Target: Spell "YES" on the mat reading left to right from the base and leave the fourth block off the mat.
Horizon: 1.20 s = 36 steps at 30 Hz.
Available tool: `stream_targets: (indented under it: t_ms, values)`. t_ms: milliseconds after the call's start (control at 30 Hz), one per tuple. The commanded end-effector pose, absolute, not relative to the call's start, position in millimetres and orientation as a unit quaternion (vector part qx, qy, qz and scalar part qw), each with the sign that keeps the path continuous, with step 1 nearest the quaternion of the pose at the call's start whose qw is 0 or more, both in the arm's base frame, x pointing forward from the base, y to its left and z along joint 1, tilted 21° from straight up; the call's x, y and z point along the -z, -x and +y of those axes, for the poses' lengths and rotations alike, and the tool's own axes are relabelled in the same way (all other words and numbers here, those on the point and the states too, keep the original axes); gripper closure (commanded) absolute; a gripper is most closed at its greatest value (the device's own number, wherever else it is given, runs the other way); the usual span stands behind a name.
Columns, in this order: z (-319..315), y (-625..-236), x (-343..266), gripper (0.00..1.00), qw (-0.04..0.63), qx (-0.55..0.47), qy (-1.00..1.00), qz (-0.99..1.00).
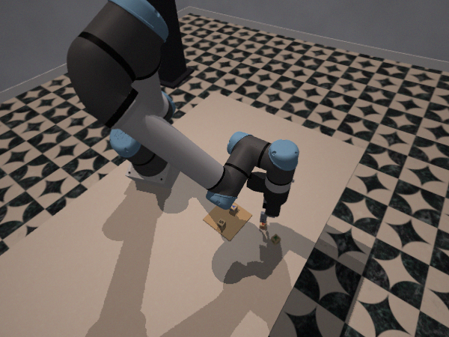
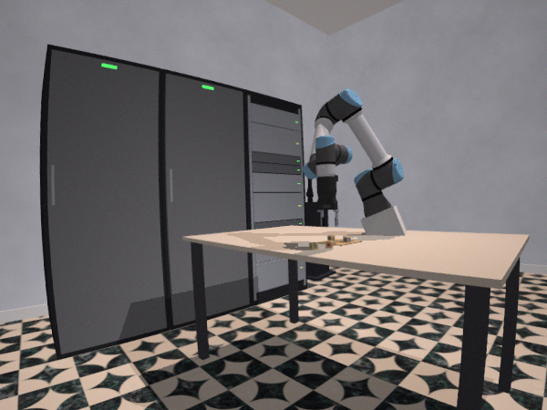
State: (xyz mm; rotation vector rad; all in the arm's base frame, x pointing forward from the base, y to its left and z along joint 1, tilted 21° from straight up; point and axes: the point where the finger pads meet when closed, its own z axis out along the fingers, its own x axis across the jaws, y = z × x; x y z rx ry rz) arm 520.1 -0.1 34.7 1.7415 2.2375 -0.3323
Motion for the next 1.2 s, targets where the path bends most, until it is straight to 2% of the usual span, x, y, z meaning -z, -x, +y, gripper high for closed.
stream_targets:
  t_ms: [0,1167]
  values:
    - [0.8,-520.6,-35.3,0.00,0.144,0.115,-0.603,0.776]
    - [-7.8,-521.2,-14.8,0.00,0.141,0.117,-0.603,0.776]
